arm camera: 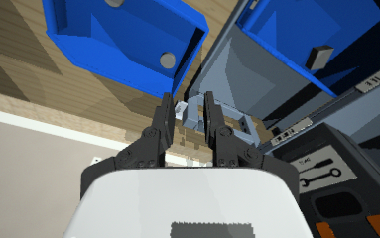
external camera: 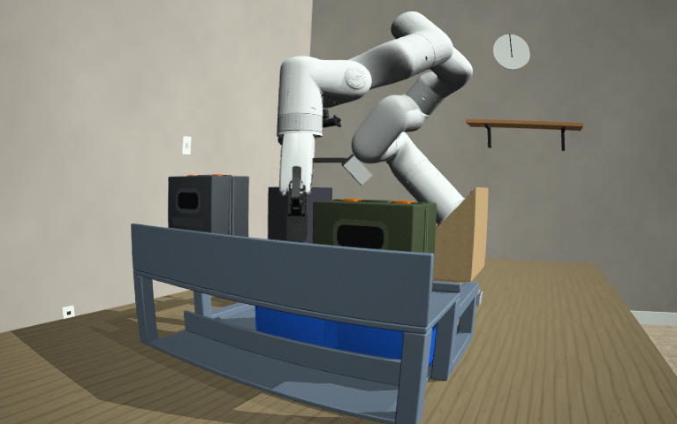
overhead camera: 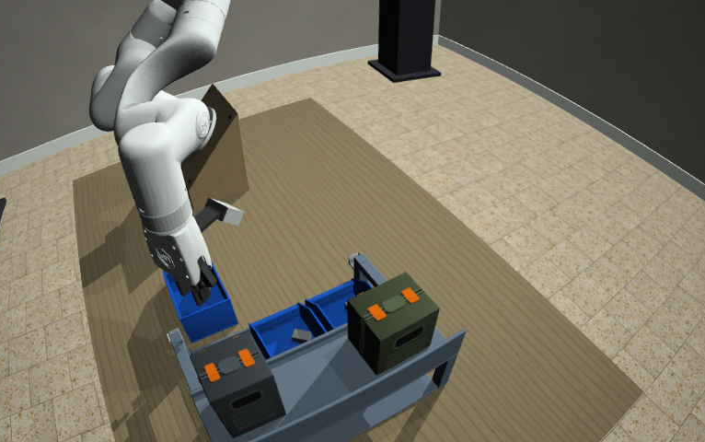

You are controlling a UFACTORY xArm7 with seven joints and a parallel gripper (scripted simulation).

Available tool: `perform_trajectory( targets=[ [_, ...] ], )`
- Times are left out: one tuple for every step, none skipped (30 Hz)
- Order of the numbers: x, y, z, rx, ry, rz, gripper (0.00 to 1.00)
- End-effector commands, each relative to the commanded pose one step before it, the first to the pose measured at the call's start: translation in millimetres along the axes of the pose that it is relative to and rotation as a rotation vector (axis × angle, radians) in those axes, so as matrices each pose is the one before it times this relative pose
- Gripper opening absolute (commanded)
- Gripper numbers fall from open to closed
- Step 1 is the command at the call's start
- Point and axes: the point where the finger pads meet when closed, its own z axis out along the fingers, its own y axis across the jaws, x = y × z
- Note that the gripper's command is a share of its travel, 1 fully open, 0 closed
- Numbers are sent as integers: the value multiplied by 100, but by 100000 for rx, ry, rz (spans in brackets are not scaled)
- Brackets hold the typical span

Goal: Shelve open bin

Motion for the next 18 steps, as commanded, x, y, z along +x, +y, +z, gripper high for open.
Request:
perform_trajectory(
  targets=[
    [258, -31, -229, -350, -248, 18394, 33],
    [78, -59, -11, 8, -6, 5200, 33],
    [0, 0, 0, 0, 0, 0, 33],
    [0, 0, 0, 0, 0, 0, 33],
    [0, 0, 0, 0, 0, 0, 33],
    [0, 0, 0, 0, 0, 0, 33],
    [0, 0, 0, 0, 0, 0, 33],
    [0, 0, 0, 0, 0, 0, 33],
    [0, 0, 0, 0, 0, 0, 33],
    [0, 0, 0, 0, 0, 0, 33],
    [0, 0, 0, 0, 0, 0, 33],
    [0, 0, 0, 0, 0, 0, 33],
    [0, 0, 0, 0, 0, 0, 33],
    [0, 0, 0, 0, 0, 0, 33],
    [32, -31, -5, -14, 8, 5067, 33],
    [36, -34, -6, 13, -10, 5200, 33],
    [34, -35, -6, 13, -10, 5200, 33],
    [32, -37, -6, 13, -10, 5200, 33]
  ],
)
